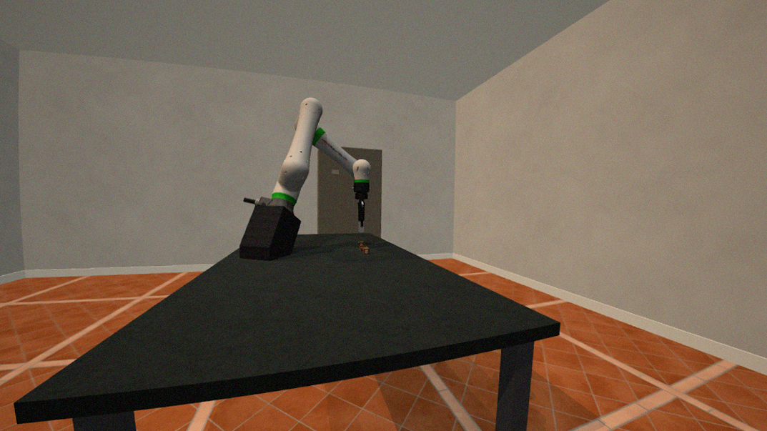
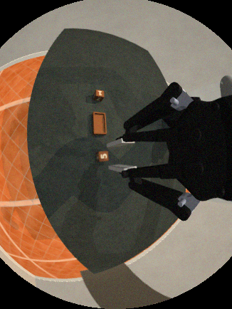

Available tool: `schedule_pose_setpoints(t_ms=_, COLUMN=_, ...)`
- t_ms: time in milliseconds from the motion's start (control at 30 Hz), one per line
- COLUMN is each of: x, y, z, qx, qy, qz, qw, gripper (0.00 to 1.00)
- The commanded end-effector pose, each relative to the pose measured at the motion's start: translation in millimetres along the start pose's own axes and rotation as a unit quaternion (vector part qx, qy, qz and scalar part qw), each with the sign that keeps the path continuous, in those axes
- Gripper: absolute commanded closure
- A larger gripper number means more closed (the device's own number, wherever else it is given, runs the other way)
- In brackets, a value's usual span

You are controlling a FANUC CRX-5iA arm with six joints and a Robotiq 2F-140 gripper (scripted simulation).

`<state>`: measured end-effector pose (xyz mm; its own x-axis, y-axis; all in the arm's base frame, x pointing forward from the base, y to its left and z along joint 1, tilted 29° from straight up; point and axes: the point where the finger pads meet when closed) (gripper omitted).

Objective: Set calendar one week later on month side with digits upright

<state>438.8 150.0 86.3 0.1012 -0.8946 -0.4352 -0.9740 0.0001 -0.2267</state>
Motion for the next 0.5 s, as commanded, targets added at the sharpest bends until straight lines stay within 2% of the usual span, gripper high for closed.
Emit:
schedule_pose_setpoints(t_ms=0, x=0.1, y=-0.2, z=-0.2, qx=0.0, qy=0.0, qz=0.0, qw=1.0, gripper=0.72)
schedule_pose_setpoints(t_ms=467, x=0.1, y=-0.2, z=3.1, qx=0.0, qy=0.0, qz=0.0, qw=1.0, gripper=0.72)
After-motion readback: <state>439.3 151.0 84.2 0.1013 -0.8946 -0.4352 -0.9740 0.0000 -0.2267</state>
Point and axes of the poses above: the point where the finger pads meet when closed, its own z axis out along the fingers, its own x axis across the jaws, y = z × x, and after that the axes turned 1 degree about -z, right-handed
